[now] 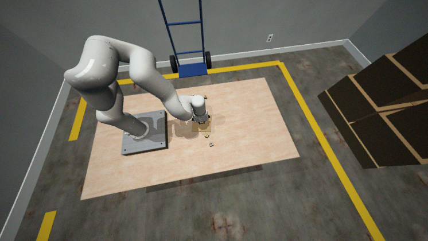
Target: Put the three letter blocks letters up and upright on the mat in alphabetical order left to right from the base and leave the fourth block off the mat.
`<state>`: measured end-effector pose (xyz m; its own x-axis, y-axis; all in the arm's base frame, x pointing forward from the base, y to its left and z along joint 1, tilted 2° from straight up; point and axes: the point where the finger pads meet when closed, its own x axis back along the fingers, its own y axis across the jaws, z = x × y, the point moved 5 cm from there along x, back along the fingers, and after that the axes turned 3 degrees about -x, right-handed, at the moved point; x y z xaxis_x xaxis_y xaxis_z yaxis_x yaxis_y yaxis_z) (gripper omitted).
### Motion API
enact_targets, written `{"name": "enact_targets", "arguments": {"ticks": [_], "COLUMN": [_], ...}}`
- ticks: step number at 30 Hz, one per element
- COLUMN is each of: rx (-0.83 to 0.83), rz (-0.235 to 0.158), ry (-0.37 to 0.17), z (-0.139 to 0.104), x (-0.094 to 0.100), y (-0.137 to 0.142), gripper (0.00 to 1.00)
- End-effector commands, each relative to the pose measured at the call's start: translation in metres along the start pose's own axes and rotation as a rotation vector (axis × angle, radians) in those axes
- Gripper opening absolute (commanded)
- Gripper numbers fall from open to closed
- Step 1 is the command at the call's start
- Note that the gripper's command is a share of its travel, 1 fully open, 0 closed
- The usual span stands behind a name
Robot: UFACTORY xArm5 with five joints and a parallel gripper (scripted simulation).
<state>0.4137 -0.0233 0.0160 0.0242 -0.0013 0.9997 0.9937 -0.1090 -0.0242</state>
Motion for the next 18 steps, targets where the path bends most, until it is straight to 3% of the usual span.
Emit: {"name": "enact_targets", "arguments": {"ticks": [1, 18], "rx": [0.0, 0.001], "rz": [-0.003, -0.003], "ry": [0.0, 0.0], "z": [0.0002, 0.0008], "x": [0.0007, -0.0025], "y": [0.0012, 0.0011], "gripper": [0.21, 0.21]}}
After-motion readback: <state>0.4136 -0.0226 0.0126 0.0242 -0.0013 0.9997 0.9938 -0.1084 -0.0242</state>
